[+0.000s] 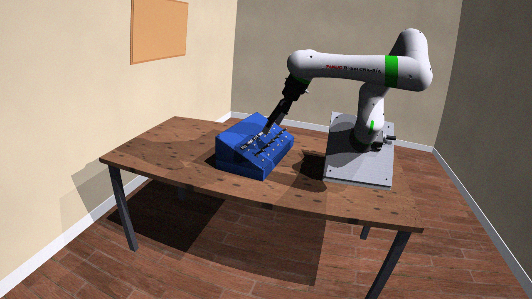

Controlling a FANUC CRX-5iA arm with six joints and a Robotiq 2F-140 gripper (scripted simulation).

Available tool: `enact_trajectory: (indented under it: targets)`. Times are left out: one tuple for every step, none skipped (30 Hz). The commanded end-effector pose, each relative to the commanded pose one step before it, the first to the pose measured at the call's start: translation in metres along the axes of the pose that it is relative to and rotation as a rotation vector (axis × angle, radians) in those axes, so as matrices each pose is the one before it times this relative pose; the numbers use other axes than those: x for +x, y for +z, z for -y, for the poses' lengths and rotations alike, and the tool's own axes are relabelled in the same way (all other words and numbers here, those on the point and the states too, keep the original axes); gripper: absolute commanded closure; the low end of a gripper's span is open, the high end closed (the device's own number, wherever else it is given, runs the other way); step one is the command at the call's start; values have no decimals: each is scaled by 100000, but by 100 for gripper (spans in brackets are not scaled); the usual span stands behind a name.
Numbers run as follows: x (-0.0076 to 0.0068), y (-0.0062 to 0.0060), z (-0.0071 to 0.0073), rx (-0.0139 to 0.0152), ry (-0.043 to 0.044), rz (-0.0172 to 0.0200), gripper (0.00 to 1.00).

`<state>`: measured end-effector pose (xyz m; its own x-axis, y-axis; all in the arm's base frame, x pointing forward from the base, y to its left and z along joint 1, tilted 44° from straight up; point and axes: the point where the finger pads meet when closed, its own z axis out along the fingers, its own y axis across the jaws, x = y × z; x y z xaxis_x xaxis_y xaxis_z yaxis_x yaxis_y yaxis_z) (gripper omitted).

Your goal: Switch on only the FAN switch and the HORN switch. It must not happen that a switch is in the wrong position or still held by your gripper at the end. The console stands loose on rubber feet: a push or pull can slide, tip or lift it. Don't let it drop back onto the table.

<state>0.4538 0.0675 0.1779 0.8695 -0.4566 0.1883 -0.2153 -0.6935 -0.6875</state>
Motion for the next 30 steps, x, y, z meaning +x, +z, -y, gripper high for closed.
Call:
enact_trajectory:
  targets:
    - [-292,50,105,1773,-2379,-262,0]
    - [0,0,0,0,0,0,0]
    - [0,0,0,0,0,0,0]
    - [0,0,0,0,0,0,0]
    - [0,0,0,0,0,0,56]
    - [0,0,0,0,0,0,56]
    - [0,0,0,0,0,0,56]
    - [0,0,0,0,0,0,56]
    - [0,0,0,0,0,0,56]
    - [0,0,0,0,0,0,56]
    - [0,0,0,0,0,0,56]
    - [0,0,0,0,0,0,56]
    - [0,0,0,0,0,0,56]
    - [0,0,0,0,0,0,56]
    - [0,0,0,0,0,0,56]
    - [0,0,0,0,0,0,56]
    - [0,0,0,0,0,0,56]
    - [0,0,0,0,0,0,56]
    - [0,0,0,0,0,0,56]
    - [0,0,0,0,0,0,56]
    - [0,0,0,0,0,0,56]
    - [0,0,0,0,0,0,56]
    - [0,0,0,0,0,0,56]
    - [0,0,0,0,0,0,56]
    - [0,0,0,0,0,0,56]
    - [0,0,0,0,0,0,56]
    - [0,0,0,0,0,0,56]
    - [0,0,0,0,0,0,56]
    - [0,0,0,0,0,0,56]
    - [0,0,0,0,0,0,56]
